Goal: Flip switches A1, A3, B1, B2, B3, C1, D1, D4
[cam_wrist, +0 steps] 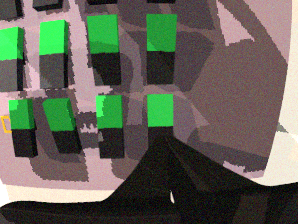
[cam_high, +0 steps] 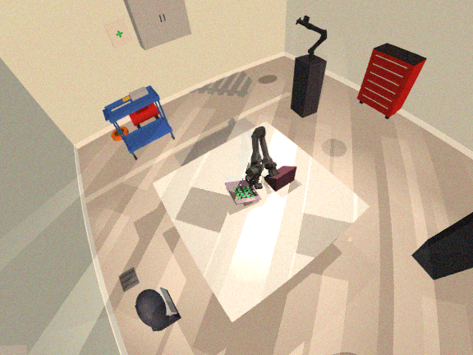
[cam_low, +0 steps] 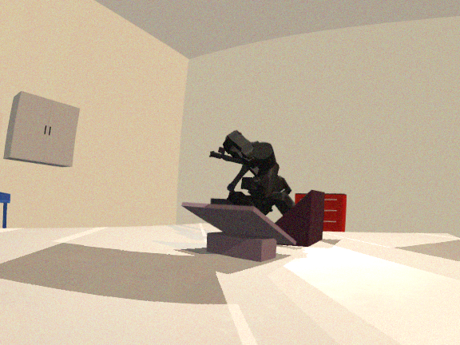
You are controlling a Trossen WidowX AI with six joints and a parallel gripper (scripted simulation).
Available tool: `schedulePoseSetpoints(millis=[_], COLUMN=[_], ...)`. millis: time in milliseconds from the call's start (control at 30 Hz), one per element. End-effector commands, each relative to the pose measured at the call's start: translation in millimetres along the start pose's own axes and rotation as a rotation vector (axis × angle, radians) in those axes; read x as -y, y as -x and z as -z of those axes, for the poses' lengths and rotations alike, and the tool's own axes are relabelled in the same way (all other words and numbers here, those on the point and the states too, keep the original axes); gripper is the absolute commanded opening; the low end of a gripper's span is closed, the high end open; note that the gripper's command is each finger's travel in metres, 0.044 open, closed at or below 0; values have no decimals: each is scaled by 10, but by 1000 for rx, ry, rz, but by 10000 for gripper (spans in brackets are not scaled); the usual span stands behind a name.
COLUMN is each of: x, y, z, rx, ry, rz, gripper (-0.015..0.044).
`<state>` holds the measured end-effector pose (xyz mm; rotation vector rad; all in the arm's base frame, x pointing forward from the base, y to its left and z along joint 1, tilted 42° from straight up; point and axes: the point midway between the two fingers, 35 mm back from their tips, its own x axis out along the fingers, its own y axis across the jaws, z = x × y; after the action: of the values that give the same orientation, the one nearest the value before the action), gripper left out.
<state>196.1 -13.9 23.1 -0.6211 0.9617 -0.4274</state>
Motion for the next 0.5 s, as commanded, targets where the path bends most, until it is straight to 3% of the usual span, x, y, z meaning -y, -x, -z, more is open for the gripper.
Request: schedulePoseSetpoints(millis=[0, 467], x=[-11, -11], y=[-9, -27], z=[9, 10], rx=[-3, -3], ry=[8, 8], rz=[-5, -5], gripper=[0, 0])
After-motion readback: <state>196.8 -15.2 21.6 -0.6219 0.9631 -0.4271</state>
